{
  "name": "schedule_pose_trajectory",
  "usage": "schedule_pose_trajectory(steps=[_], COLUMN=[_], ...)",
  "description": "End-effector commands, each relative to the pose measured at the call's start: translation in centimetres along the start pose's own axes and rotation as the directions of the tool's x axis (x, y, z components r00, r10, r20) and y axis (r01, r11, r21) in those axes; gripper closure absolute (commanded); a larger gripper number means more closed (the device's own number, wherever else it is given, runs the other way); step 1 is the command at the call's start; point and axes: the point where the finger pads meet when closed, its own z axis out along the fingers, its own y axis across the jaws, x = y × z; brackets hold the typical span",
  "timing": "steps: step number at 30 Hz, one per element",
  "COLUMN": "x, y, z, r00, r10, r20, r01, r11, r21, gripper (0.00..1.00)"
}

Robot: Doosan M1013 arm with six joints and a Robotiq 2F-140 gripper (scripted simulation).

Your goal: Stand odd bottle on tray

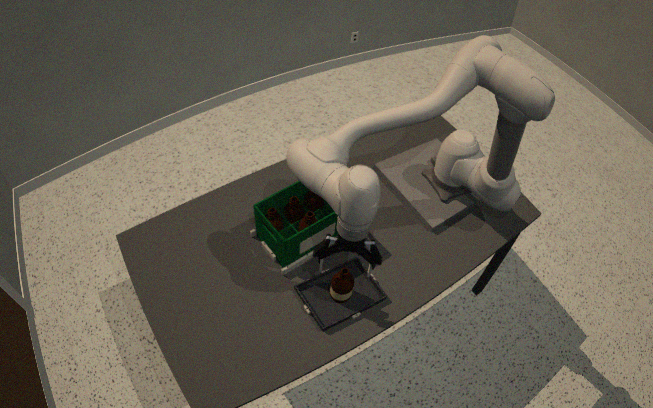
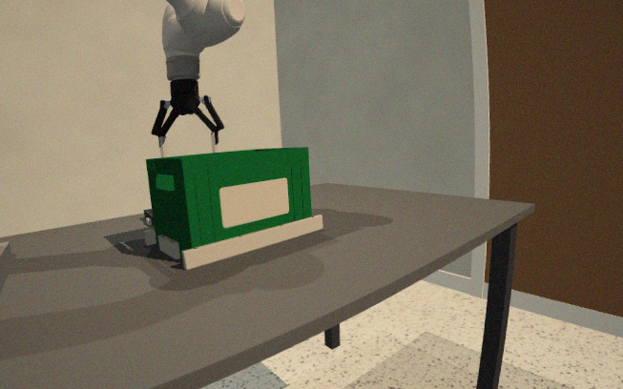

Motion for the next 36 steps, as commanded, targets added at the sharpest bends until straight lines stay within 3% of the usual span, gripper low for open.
schedule_pose_trajectory(steps=[1, 19, 36], x=[0.0, 0.0, 0.0], y=[0.0, 0.0, 0.0], z=[0.0, -1.6, -5.5], r00=[1.0, 1.0, 1.0], r10=[0.0, 0.0, 0.0], r20=[0.0, 0.0, 0.0], r01=[0.0, 0.0, 0.0], r11=[1.0, 1.0, 1.0], r21=[0.0, 0.0, 0.0], gripper=[0.0, 0.0, 0.0])
